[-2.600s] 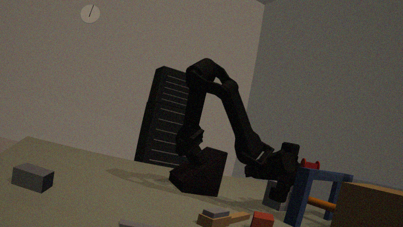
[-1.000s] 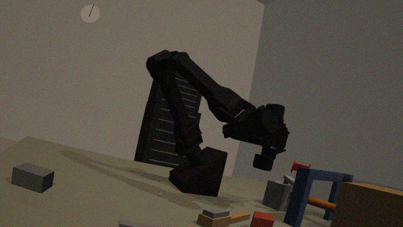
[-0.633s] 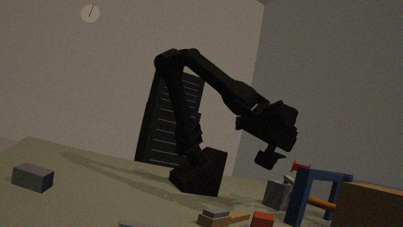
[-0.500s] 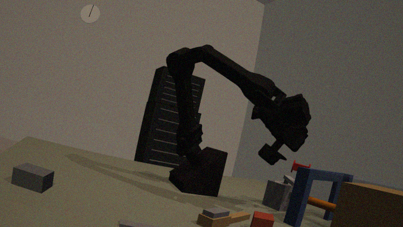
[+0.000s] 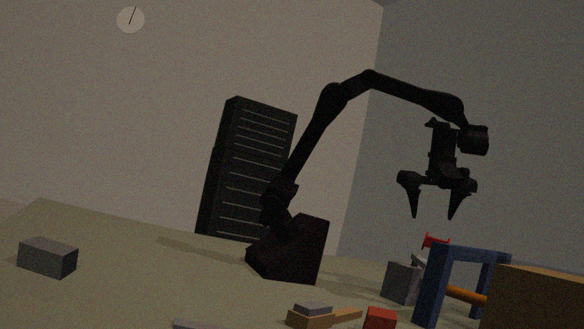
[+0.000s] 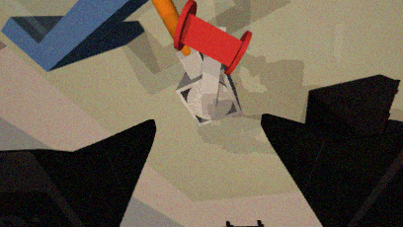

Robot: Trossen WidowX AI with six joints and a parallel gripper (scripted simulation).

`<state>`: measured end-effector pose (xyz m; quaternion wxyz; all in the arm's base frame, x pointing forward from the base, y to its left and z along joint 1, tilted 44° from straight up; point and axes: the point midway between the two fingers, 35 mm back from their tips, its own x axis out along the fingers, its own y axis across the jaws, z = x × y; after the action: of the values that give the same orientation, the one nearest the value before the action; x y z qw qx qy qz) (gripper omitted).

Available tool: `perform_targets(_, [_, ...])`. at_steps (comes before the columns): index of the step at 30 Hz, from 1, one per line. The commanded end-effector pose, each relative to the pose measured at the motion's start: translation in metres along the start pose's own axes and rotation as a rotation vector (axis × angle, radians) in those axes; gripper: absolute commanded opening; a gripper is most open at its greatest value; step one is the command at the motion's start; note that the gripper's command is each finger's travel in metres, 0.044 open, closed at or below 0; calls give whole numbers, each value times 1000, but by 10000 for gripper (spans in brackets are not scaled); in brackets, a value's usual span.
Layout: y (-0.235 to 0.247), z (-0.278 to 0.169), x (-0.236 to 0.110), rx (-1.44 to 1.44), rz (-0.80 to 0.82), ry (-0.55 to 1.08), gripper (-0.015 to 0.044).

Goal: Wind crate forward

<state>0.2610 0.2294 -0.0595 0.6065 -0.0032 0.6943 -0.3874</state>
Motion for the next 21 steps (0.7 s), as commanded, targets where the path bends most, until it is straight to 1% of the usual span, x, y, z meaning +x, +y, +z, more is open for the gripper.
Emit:
perform_targets(1, [7, -13, -12, 62, -96, -197, 440])
perform_targets(3, [8, -16, -14, 73, -110, -238, 440])
perform_targets(10, [8, -16, -13, 73, -110, -237, 440])
perform_targets(12, [8, -12, -1, 79, -112, -236, 440])
perform_targets(16, [3, -3, 37, 98, -117, -231, 440])
perform_targets(21, [0, 0, 51, 101, -118, -231, 440])
